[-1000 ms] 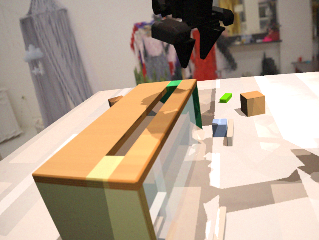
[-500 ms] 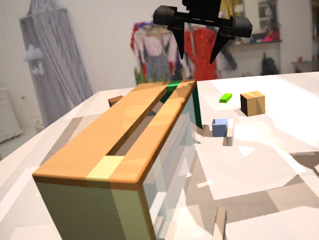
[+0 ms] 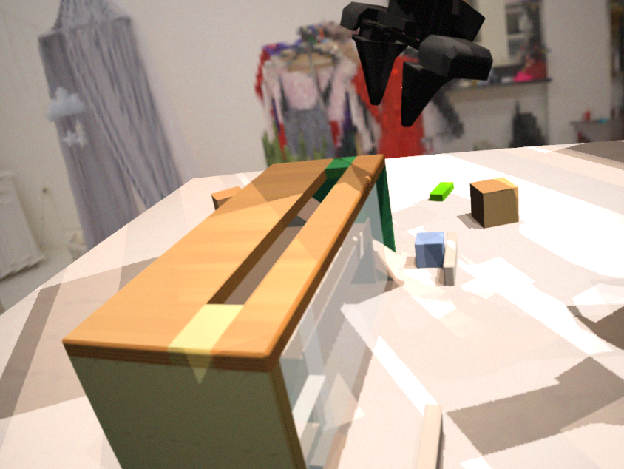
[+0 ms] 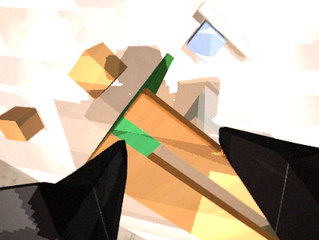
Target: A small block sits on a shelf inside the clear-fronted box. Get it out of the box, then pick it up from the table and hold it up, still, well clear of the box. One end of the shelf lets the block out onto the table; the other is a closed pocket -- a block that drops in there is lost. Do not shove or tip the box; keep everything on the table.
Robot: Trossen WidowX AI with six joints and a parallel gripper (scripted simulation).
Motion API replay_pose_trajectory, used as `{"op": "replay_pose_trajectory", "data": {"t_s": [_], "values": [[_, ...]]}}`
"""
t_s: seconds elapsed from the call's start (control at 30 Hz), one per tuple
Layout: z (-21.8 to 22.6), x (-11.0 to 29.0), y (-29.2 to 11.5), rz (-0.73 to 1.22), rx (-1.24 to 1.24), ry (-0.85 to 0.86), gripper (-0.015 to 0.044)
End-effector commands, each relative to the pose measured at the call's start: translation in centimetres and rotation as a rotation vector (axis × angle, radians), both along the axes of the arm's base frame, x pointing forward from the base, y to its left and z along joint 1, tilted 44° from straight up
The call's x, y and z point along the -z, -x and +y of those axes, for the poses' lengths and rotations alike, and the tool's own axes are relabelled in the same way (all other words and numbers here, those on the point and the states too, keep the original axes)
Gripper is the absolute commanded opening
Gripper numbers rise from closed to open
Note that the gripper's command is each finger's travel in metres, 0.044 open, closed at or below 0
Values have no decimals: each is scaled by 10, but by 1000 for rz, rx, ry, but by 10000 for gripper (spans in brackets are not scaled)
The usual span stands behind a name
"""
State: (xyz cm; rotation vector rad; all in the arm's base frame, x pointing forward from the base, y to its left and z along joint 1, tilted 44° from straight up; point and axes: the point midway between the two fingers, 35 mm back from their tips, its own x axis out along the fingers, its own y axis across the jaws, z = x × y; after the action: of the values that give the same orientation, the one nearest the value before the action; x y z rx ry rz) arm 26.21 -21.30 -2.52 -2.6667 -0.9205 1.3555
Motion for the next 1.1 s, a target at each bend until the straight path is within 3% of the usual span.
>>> {"op": "replay_pose_trajectory", "data": {"t_s": [0.0,0.57,0.8,1.07], "values": [[9,16,13,352,543,-429,285],[9,16,13,352,543,-429,285],[67,79,6,351,542,-431,285],[74,85,7,351,542,-432,285]]}}
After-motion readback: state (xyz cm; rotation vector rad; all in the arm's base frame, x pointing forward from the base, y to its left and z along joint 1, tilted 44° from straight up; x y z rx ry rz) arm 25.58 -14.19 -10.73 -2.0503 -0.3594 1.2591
